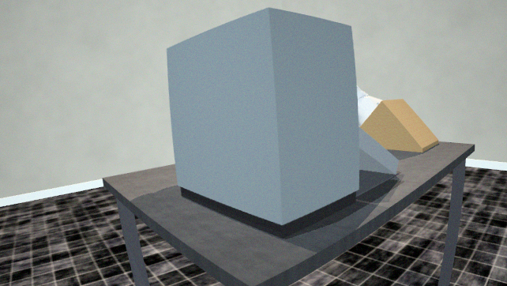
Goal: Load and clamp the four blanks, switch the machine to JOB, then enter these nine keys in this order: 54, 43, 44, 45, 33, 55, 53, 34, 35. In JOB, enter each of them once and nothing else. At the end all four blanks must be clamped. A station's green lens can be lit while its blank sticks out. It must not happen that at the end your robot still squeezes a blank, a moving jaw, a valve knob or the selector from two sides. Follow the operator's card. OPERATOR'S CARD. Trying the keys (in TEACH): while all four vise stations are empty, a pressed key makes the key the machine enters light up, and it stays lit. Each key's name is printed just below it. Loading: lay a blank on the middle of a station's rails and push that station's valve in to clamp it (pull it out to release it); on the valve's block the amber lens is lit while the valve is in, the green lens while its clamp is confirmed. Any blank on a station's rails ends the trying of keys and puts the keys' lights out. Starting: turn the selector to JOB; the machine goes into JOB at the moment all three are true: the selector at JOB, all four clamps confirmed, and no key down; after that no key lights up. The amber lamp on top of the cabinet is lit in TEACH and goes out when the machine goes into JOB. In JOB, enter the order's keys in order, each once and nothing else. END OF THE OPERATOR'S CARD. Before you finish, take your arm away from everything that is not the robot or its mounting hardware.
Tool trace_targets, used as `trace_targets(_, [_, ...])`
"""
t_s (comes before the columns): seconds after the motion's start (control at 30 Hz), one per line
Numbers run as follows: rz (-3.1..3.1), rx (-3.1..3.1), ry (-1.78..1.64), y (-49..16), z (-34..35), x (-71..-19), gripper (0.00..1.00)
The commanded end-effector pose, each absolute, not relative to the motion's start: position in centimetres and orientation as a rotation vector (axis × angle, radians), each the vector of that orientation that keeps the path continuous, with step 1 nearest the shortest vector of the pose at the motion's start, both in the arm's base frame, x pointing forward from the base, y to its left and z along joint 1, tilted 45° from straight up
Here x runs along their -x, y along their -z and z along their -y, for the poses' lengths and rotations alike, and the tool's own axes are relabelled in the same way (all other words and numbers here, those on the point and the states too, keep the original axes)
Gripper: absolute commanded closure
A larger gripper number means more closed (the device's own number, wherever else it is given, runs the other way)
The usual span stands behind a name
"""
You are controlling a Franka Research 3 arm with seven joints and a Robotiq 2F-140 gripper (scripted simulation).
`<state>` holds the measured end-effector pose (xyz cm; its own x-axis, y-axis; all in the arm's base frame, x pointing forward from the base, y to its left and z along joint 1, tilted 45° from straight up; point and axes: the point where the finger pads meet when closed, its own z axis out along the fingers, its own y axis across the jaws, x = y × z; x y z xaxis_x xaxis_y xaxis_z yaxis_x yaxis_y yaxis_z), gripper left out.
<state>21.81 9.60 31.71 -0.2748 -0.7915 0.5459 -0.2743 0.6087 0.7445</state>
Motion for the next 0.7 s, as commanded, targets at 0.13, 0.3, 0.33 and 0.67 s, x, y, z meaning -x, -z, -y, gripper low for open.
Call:
trace_targets(0.13, [1.831, -0.861, 0.645, -31.7, -9.6, -21.8, 0.0])
trace_targets(0.3, [1.831, -0.861, 0.645, -31.7, -9.6, -21.8, 0.0])
trace_targets(0.33, [1.831, -0.861, 0.645, -31.7, -9.6, -21.8, 0.0])
trace_targets(0.67, [1.846, -0.917, 0.59, -30.4, -10.3, -22.6, 0.0])
